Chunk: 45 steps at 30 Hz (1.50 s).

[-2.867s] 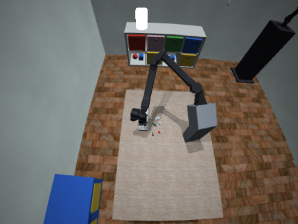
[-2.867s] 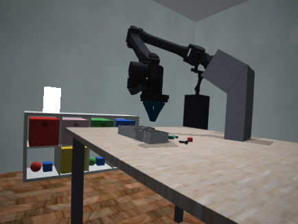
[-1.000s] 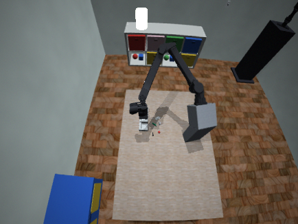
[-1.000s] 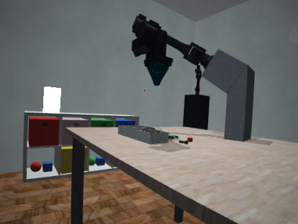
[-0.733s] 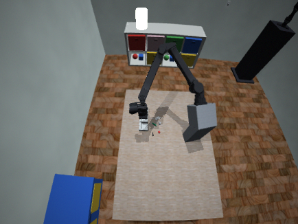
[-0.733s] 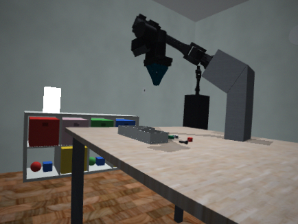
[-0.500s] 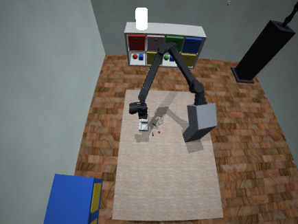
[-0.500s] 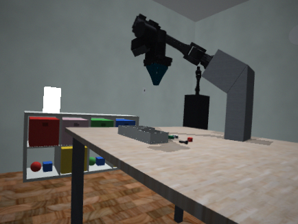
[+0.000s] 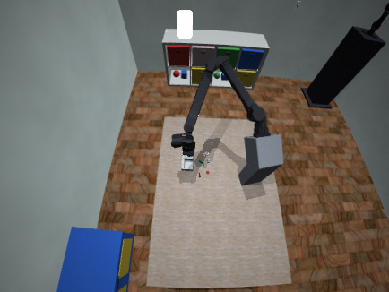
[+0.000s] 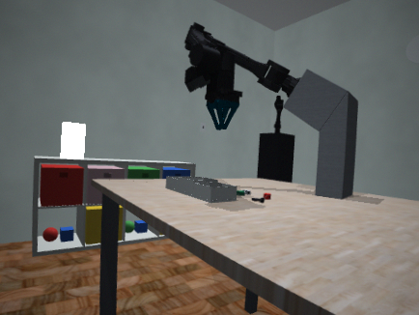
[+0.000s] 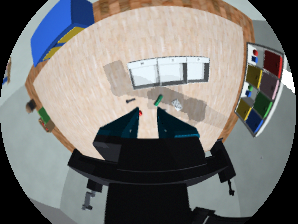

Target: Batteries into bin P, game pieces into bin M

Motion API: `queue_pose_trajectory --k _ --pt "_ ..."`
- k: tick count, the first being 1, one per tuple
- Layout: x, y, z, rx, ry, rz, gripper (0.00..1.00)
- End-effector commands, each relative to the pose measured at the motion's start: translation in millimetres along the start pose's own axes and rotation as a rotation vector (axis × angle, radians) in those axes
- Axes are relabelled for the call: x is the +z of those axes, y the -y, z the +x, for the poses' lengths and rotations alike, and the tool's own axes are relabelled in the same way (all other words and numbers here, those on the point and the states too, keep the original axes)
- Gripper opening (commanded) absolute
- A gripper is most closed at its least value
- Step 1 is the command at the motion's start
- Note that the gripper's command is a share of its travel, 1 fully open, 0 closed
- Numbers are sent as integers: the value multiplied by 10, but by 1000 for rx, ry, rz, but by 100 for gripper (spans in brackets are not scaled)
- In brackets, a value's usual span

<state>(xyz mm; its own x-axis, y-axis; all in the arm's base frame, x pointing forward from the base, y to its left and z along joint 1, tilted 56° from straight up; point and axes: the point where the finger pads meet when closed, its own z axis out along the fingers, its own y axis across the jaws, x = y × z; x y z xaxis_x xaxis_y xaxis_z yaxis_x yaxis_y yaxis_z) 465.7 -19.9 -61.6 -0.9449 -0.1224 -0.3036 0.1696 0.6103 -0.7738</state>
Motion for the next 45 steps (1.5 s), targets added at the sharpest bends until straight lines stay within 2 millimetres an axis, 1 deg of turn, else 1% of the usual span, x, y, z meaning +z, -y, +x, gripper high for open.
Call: queue_pose_trajectory --k 1,9,10,14,16,18,19,20,21,22,24,26,30,31,34,38,45 --pt "167 42 125 158 8 -5 27" --pt "686 210 558 423 3 -4 27" --pt "748 233 615 400 2 -4 27" --pt "993 323 845 395 -2 -4 27" --pt "993 323 845 395 -2 -4 27" --pt "1114 368 961 393 -4 -5 27" --pt "1141 381 983 393 -5 -5 27" --pt "1143 384 980 393 -5 -5 27" --pt "1103 424 896 405 11 -7 27" --pt "994 360 792 395 41 -22 27" --pt "999 360 710 405 49 -21 27" --pt "999 361 695 407 51 -20 27" --pt "1080 353 911 389 13 -11 27" --pt "1088 351 928 388 11 -11 27" --pt "1091 364 930 391 11 -9 27" --pt "1123 379 994 394 1 -6 27" --pt "1099 373 1014 396 8 -8 27"
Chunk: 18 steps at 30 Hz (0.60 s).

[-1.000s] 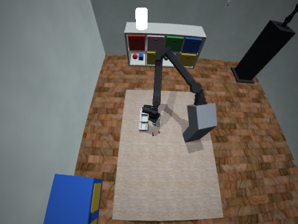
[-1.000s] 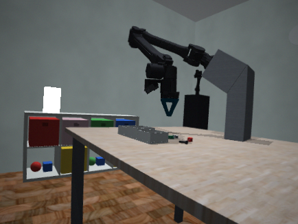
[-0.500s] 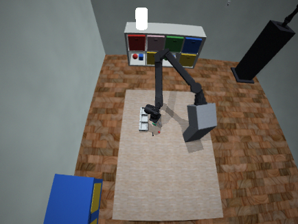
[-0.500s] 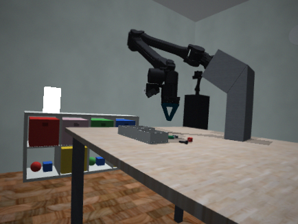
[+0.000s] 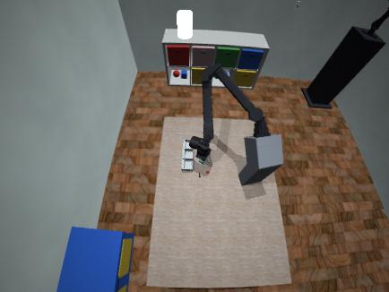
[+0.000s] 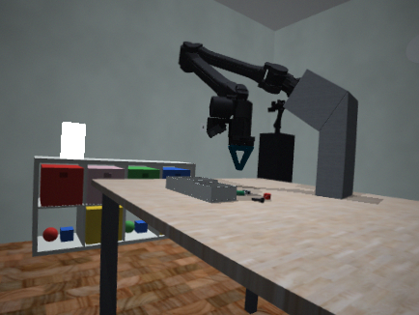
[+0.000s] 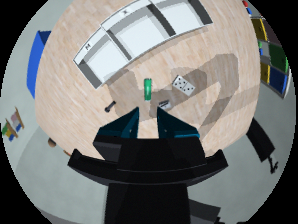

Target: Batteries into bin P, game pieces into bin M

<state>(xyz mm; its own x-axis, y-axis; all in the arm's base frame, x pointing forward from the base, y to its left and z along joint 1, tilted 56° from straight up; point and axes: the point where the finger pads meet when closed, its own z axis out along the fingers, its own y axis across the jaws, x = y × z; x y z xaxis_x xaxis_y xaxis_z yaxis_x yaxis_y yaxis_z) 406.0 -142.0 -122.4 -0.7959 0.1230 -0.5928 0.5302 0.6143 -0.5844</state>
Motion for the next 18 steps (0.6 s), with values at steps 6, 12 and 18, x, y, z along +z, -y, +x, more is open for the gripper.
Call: queue_pose_trajectory --k 6,12,18 --pt "-36 46 65 -6 1 -3 27" --pt "-24 16 -60 2 7 -4 27" --pt "-31 6 -114 4 9 -5 27"
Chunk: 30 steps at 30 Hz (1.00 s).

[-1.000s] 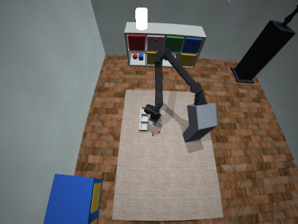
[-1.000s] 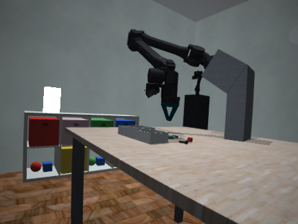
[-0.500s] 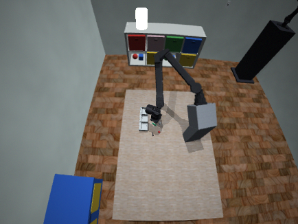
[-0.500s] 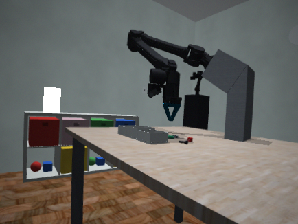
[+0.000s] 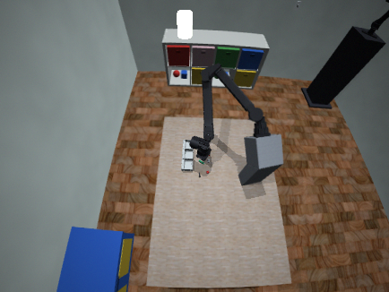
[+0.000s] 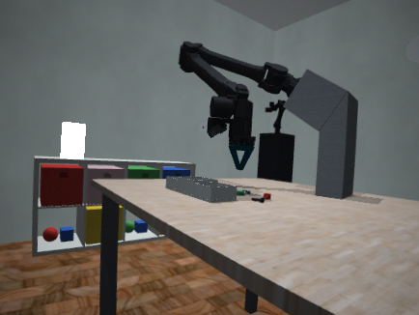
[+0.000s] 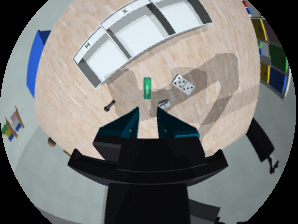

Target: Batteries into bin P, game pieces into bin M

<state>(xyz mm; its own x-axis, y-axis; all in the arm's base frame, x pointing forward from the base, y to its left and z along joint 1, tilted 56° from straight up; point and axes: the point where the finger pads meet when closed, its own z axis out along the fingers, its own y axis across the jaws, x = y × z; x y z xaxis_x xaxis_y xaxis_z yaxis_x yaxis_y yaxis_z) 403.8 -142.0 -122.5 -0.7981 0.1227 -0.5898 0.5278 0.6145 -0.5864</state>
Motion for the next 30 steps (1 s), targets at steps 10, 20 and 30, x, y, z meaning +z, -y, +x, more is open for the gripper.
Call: queue_pose_trajectory --k 10,20,30 --pt "171 -12 -51 3 0 1 27" --pt "531 -17 -63 2 0 1 27" --pt "669 -86 -114 -8 11 -9 27"
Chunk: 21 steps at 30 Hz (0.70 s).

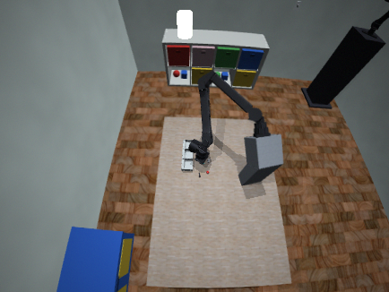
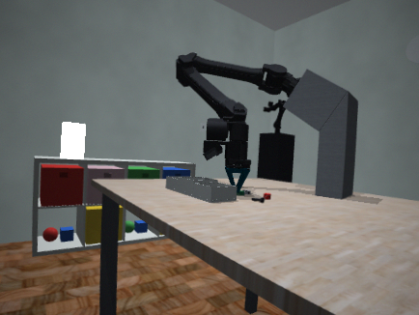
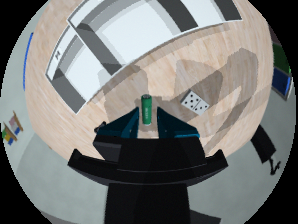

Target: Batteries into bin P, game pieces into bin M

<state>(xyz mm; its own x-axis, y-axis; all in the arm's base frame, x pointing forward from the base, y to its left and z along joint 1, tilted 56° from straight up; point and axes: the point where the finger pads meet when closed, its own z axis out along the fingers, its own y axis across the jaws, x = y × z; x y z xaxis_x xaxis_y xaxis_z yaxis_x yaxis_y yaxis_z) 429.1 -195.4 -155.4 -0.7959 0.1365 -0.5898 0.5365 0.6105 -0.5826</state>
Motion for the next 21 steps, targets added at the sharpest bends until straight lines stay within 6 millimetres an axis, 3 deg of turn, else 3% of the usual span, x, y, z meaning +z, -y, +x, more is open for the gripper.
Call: queue_pose_trajectory --k 1,3,8,9,21 --pt "-8 -110 -41 -21 25 -16 27" --pt "87 -23 -7 -8 11 -2 27" --pt "127 -18 5 -8 10 -2 27" --pt "-25 -117 -187 -8 54 -22 27" --pt "39 -33 54 -21 14 -9 27"
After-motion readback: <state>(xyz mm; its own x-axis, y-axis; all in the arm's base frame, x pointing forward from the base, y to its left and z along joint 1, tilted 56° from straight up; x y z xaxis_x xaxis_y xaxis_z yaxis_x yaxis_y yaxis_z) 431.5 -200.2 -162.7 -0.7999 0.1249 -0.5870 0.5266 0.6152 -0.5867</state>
